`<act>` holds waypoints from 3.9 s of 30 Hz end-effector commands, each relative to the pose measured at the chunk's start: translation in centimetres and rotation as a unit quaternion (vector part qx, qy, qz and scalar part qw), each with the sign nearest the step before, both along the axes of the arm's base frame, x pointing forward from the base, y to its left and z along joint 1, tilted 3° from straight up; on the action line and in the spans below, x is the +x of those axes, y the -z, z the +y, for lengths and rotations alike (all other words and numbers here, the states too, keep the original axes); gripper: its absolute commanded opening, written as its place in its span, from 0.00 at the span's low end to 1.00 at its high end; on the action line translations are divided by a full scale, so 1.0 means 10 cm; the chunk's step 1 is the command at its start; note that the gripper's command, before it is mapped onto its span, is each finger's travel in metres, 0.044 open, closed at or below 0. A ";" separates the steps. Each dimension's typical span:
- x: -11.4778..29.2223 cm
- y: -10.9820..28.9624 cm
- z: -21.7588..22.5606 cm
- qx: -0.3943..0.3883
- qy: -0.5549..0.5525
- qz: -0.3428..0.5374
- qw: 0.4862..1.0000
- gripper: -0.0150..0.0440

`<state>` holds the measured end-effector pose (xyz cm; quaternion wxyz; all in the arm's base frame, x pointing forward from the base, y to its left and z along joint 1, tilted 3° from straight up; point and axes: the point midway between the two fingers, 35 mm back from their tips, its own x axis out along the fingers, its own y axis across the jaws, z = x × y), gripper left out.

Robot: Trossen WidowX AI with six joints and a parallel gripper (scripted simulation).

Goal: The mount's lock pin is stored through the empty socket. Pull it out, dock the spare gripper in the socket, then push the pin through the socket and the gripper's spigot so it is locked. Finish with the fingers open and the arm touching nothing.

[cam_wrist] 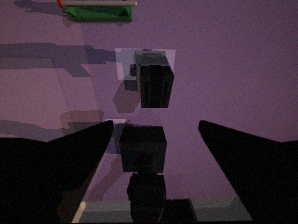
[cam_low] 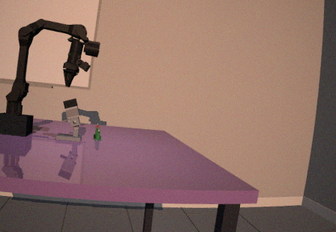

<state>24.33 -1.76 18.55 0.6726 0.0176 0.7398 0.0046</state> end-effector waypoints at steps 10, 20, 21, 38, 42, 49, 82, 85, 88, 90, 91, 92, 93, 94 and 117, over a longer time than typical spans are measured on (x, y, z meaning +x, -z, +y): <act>-0.02 -0.05 0.54 0.002 0.000 -0.007 1.000 0.73; -0.15 -0.09 1.07 0.007 0.000 -0.007 1.000 0.56; -0.13 -0.09 1.07 0.006 -0.008 -0.007 1.000 0.56; 1.28 0.64 1.08 -0.049 -0.622 0.002 0.781 0.56; 1.48 0.78 1.08 -0.054 -0.696 0.015 0.716 0.56; 1.53 0.82 1.08 -0.055 -0.711 0.018 0.701 0.56; 1.59 1.69 1.19 -0.054 -0.711 0.018 0.701 0.56; 1.60 1.74 1.19 -0.054 -0.711 0.018 0.701 0.56; 1.60 1.79 1.19 -0.054 -0.711 0.018 0.701 0.56; 1.60 1.82 1.19 -0.054 -0.711 0.018 0.701 0.56; 1.60 1.84 1.20 -0.054 -0.711 0.018 0.701 0.56; 1.60 1.85 1.20 -0.054 -0.711 0.018 0.701 0.56; 1.61 1.87 1.20 -0.054 -0.711 0.018 0.701 0.56; 1.61 1.89 1.20 -0.054 -0.711 0.018 0.701 0.56; 1.61 2.11 1.20 -0.054 -0.711 0.018 0.701 0.29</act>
